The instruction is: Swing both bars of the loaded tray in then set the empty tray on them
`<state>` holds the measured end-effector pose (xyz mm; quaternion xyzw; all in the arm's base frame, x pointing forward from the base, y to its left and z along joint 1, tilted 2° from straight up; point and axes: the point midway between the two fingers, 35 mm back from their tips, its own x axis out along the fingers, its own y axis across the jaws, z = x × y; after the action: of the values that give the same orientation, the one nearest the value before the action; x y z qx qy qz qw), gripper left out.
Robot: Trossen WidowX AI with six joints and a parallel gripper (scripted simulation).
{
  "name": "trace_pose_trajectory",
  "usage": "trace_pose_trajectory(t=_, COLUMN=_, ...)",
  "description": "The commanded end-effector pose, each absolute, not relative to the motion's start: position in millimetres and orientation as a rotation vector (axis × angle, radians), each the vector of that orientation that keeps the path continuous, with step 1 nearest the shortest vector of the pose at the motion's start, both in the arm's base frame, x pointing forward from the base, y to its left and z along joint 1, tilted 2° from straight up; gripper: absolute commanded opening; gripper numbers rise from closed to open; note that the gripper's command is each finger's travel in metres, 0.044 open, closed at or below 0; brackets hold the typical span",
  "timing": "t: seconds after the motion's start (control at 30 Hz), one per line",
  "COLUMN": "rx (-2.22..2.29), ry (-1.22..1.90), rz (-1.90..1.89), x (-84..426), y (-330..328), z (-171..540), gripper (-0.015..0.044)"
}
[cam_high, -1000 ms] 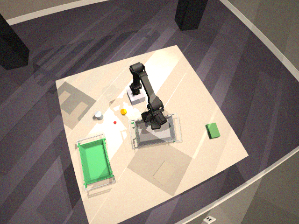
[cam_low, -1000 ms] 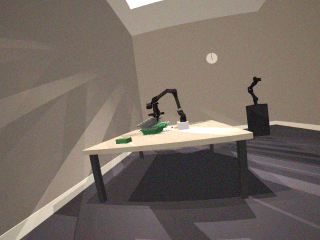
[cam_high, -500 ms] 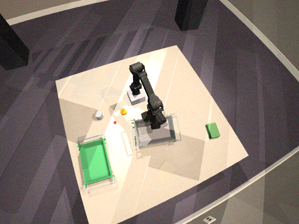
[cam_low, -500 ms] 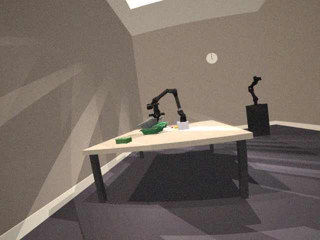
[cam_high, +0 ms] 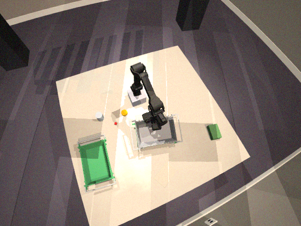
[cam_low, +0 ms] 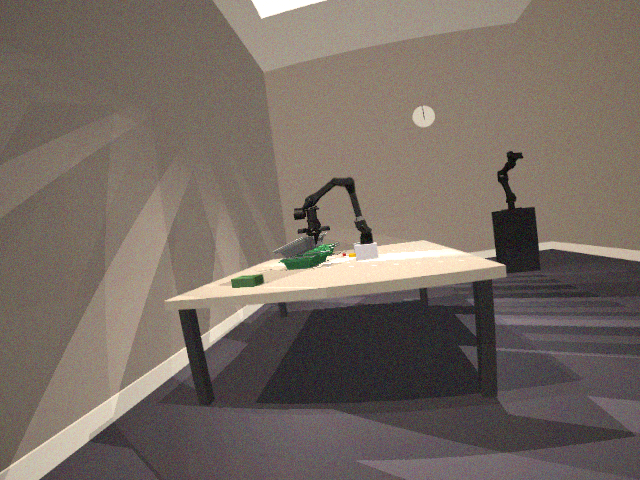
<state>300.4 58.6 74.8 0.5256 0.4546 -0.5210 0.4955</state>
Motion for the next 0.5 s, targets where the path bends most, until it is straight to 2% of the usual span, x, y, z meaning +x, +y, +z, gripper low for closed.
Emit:
trace_pose_trajectory(t=0.0, rx=1.267, ry=1.119, rz=-1.277, x=294.9, y=59.0, z=65.4, gripper=0.0000)
trace_pose_trajectory(t=0.47, rx=1.267, ry=1.119, rz=-1.277, x=294.0, y=59.0, z=63.0, gripper=0.0000)
